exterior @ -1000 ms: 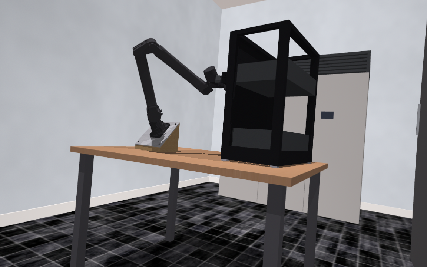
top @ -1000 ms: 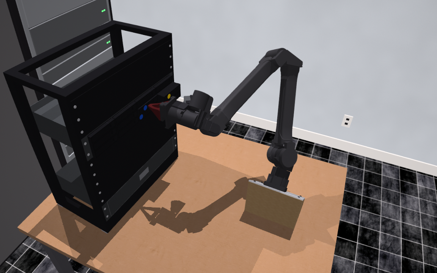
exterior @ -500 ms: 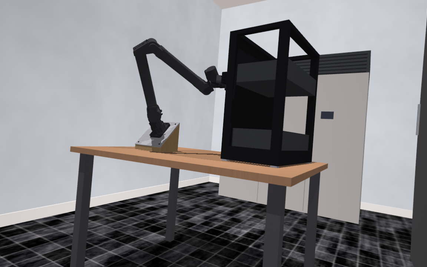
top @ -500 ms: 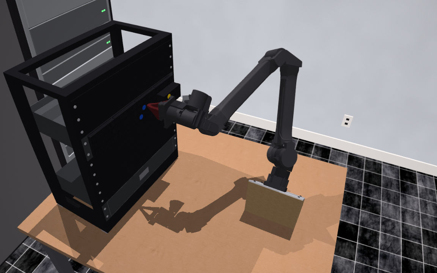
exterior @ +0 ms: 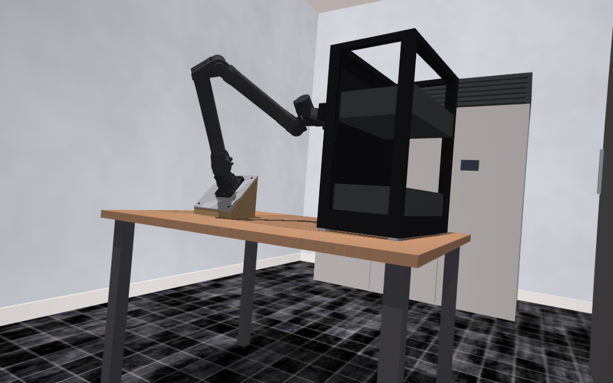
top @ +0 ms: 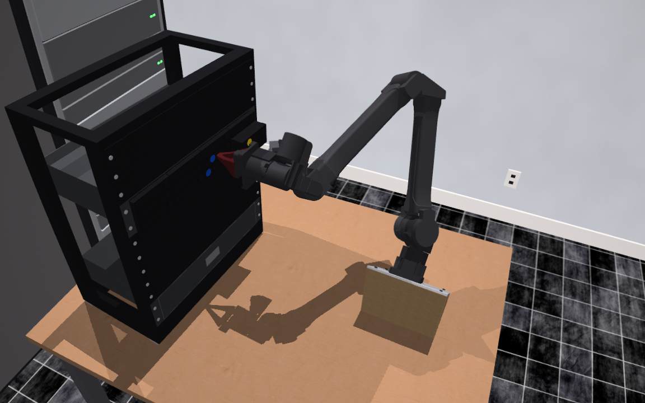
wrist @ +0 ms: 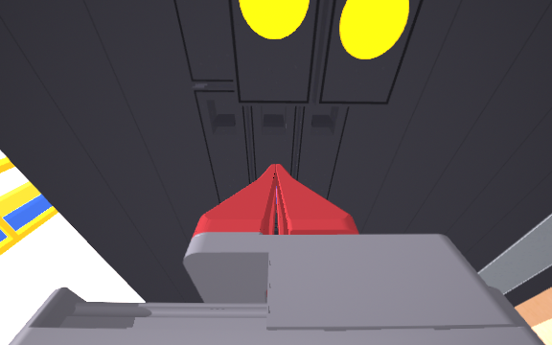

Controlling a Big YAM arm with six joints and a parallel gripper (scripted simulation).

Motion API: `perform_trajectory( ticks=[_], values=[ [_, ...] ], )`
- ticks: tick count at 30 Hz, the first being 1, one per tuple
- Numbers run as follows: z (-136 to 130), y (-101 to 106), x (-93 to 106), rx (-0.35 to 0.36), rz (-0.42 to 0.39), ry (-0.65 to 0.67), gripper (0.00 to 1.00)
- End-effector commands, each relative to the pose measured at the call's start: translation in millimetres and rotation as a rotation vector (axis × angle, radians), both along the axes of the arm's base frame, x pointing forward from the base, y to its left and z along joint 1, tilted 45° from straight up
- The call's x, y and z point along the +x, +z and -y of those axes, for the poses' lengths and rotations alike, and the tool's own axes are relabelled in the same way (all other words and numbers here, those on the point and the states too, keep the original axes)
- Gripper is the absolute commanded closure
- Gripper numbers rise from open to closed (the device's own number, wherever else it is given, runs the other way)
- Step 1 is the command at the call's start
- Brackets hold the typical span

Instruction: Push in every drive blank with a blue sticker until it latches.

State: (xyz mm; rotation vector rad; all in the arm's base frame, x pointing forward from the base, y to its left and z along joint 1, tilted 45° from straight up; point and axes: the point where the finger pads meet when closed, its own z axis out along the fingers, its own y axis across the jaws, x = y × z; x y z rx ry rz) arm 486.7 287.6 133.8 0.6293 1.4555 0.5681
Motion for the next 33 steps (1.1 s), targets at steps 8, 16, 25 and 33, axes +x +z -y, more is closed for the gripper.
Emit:
perform_trajectory(
  ticks=[8,16,25,33],
  values=[
    [-11.4,11.8,28.4,0.034,0.027,-0.01,1.0],
    [-17.0,11.6,-47.6,0.021,0.027,0.016,1.0],
    [-25.9,22.4,-83.6,0.053,0.048,0.006,1.0],
    [-18.8,9.5,-101.4,0.021,0.024,0.015,1.0]
  ],
)
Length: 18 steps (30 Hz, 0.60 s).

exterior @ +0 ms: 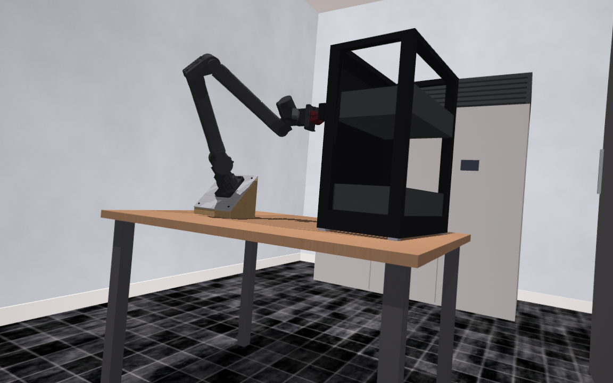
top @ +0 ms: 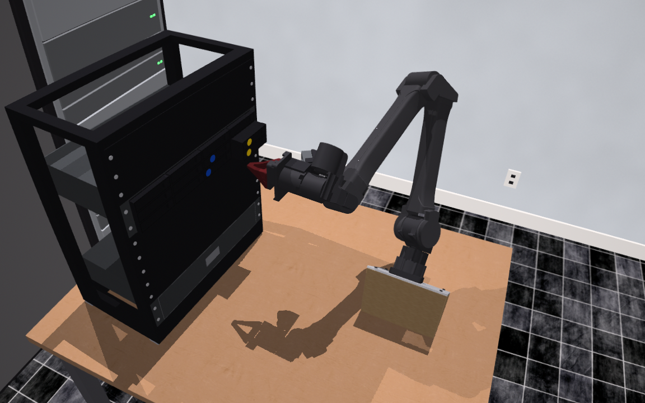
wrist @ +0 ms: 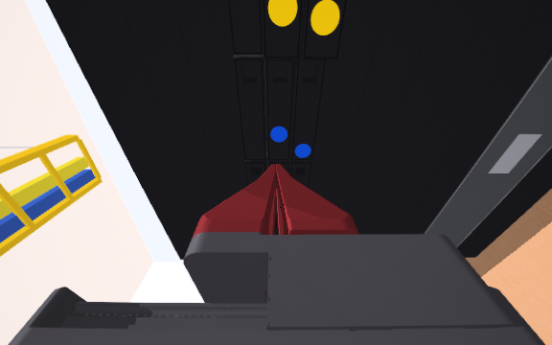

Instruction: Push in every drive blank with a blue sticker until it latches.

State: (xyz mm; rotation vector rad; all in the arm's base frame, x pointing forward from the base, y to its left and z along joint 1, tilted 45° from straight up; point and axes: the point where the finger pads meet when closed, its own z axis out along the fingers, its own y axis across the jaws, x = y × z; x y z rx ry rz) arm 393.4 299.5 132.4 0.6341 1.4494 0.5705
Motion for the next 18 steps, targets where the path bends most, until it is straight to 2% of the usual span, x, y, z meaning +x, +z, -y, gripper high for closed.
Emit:
perform_trajectory(
  ticks=[1,6,8,18],
  values=[
    [-6.9,10.8,-10.7,0.015,0.02,0.018,1.0],
    [-6.4,9.7,-37.4,0.016,0.018,0.018,1.0],
    [-6.4,9.7,-37.4,0.016,0.018,0.018,1.0],
    [-5.0,6.4,-123.3,0.016,0.013,0.016,1.0]
  ],
)
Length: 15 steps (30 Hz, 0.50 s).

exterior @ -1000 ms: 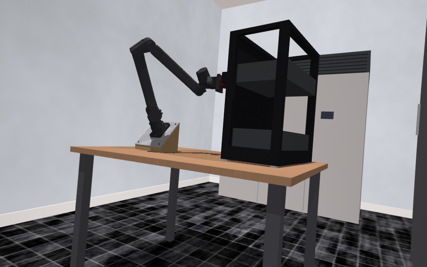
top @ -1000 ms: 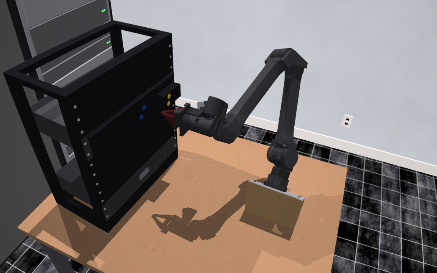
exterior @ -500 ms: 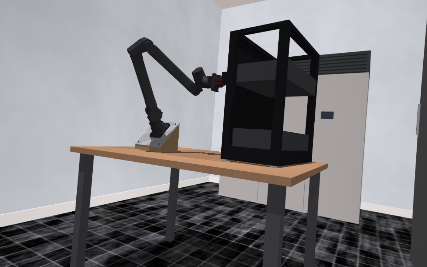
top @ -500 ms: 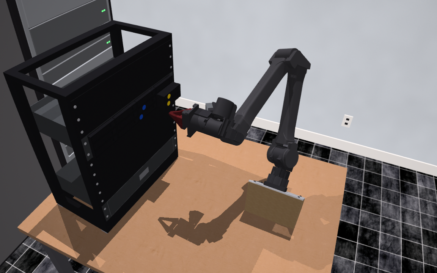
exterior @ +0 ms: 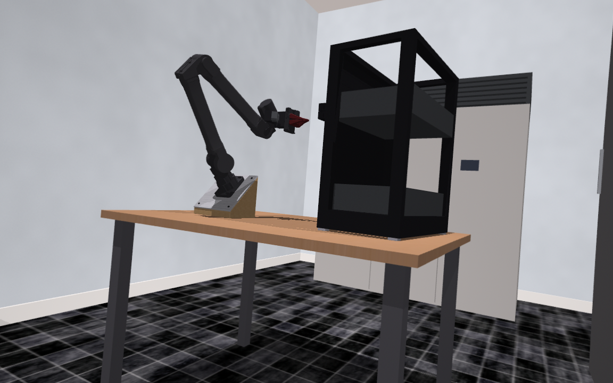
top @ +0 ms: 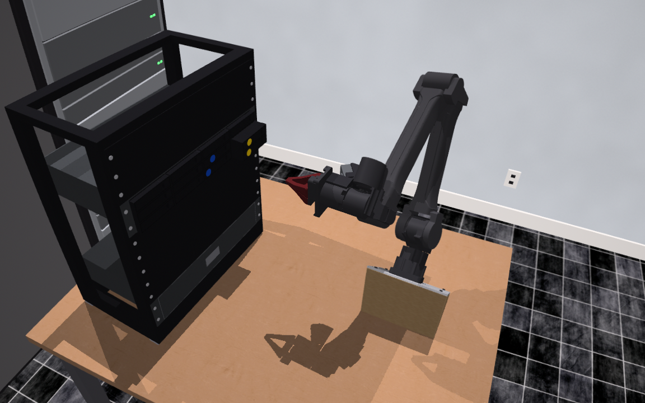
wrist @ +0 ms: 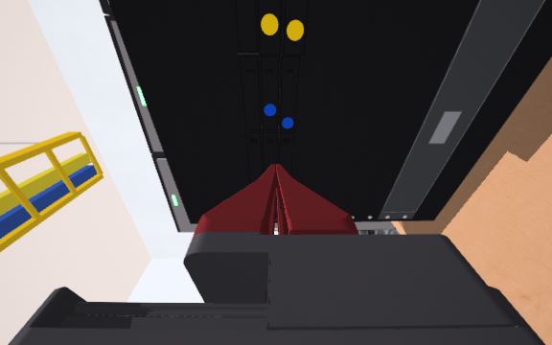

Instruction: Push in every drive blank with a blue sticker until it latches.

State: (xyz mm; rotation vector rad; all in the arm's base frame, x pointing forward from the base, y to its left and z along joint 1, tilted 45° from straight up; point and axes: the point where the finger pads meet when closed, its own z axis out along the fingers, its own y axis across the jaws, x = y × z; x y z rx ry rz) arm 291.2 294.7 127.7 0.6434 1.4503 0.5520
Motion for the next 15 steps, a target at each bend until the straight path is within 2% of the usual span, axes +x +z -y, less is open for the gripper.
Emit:
perform_trajectory(
  ticks=[1,5,15],
  values=[
    [-9.7,8.8,-28.5,0.016,0.017,0.032,1.0],
    [-9.4,2.4,-51.6,-0.001,0.012,0.032,1.0],
    [-9.2,2.2,-64.9,-0.001,0.012,0.032,1.0]
  ],
)
